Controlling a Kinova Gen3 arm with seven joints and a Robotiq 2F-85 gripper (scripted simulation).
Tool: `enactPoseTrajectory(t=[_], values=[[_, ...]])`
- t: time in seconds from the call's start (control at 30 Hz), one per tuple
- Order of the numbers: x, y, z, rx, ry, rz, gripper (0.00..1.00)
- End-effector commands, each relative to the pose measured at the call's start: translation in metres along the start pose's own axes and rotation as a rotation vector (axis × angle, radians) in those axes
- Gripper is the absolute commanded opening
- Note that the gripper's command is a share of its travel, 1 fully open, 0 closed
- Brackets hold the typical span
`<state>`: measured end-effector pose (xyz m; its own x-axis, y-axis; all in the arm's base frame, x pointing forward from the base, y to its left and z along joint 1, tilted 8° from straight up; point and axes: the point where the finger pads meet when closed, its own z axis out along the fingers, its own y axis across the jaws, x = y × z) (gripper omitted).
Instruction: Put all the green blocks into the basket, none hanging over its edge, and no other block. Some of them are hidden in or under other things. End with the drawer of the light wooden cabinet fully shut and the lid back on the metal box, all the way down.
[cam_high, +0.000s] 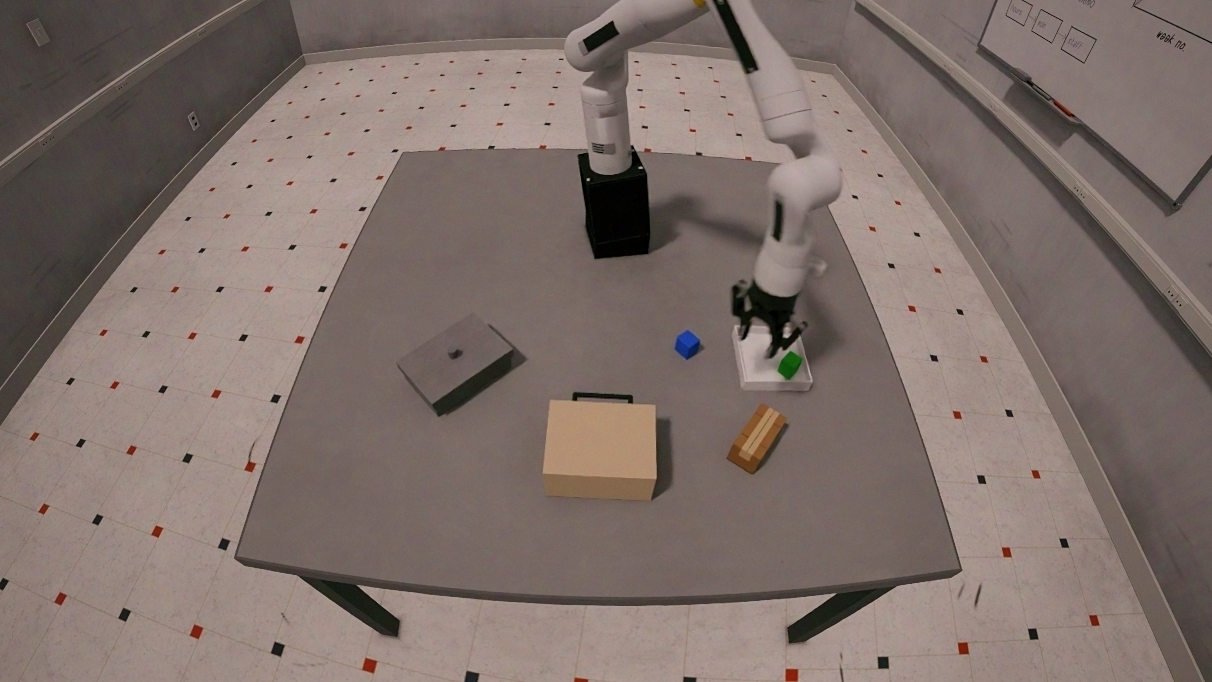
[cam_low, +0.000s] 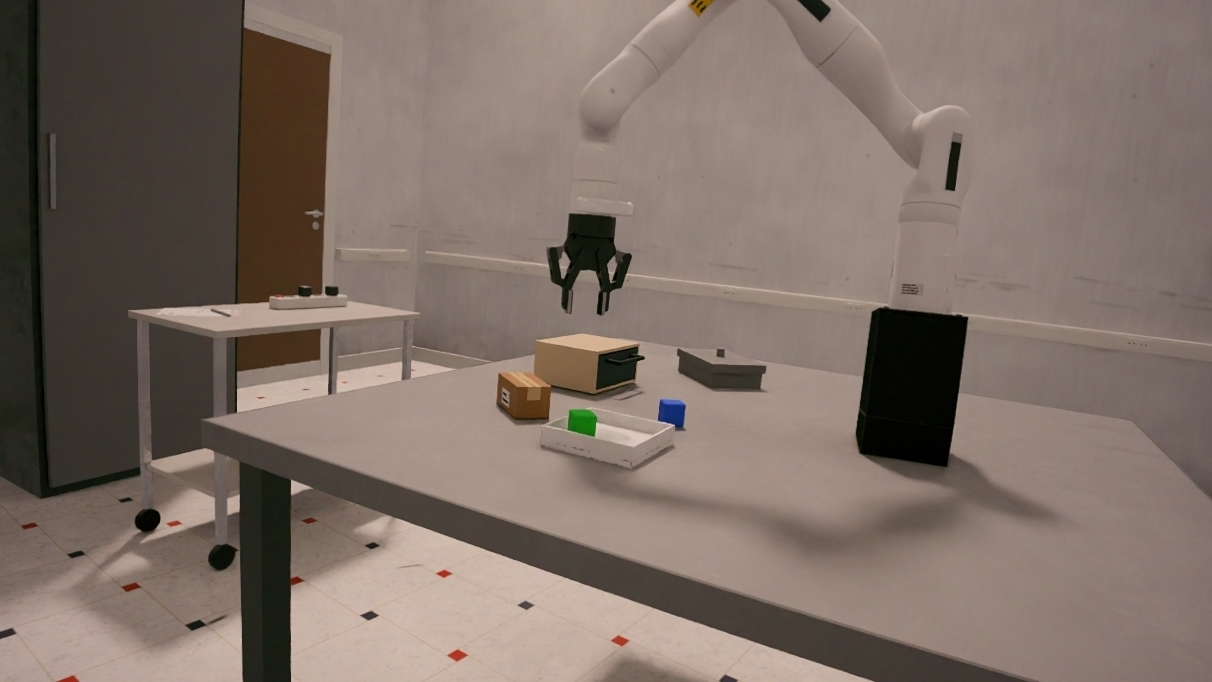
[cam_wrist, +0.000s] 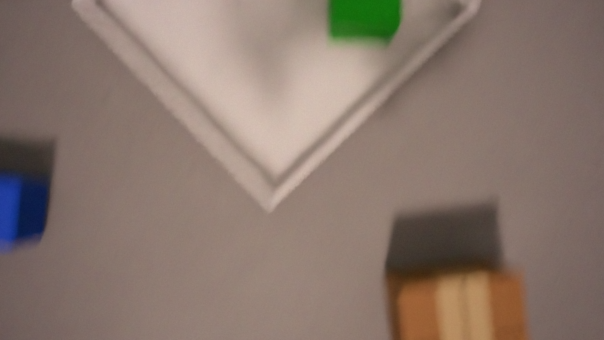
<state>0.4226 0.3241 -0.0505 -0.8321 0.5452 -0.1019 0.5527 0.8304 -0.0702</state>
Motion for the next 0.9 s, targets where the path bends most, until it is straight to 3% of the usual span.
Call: enactPoseTrajectory(t=[0.0,0.13,0.2,0.27,0.7,0.77,0.8,0.87], values=[[-0.064,-0.026,-0.002,-0.010,0.008,-0.003,0.58],[-0.106,-0.053,-0.002,-0.013,0.009,-0.003,0.58],[-0.106,-0.053,-0.002,-0.013,0.009,-0.003,0.58],[-0.145,-0.080,-0.002,-0.014,0.009,-0.003,0.58],[-0.246,-0.204,-0.002,-0.013,0.000,-0.002,0.58],[-0.246,-0.204,-0.002,-0.013,0.000,-0.002,0.58],[-0.267,-0.234,-0.003,-0.012,-0.001,-0.002,0.58],[-0.276,-0.253,-0.003,-0.011,-0.002,-0.002,0.58]])
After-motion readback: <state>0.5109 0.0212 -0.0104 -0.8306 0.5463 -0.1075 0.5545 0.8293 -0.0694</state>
